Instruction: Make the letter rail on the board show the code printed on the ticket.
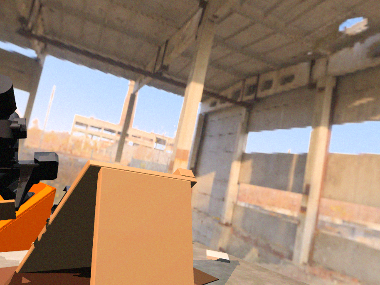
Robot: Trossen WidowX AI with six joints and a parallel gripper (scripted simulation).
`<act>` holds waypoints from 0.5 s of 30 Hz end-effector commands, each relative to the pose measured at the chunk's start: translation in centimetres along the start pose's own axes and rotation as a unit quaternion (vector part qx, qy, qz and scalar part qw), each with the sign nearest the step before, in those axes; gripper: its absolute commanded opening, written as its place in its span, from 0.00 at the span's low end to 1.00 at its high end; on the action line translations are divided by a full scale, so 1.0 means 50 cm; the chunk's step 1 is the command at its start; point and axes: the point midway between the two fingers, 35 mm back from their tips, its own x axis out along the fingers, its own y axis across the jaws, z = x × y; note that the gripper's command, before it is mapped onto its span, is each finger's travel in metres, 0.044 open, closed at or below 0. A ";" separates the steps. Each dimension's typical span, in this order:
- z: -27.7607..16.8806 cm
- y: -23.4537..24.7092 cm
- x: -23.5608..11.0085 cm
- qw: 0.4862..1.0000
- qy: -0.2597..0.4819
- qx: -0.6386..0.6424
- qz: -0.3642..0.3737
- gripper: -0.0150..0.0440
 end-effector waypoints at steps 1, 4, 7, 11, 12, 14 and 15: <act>0.013 0.006 -0.010 0.998 -0.022 -0.064 0.007 0.25; 0.025 0.007 -0.018 0.994 -0.039 -0.107 0.008 0.25; 0.037 0.008 -0.025 0.988 -0.055 -0.146 0.007 0.25; 0.039 0.008 -0.027 0.986 -0.058 -0.156 0.007 0.25; 0.039 0.008 -0.027 0.986 -0.058 -0.156 0.007 0.25; 0.039 0.008 -0.027 0.986 -0.058 -0.156 0.007 0.25; 0.039 0.008 -0.027 0.986 -0.058 -0.156 0.007 0.25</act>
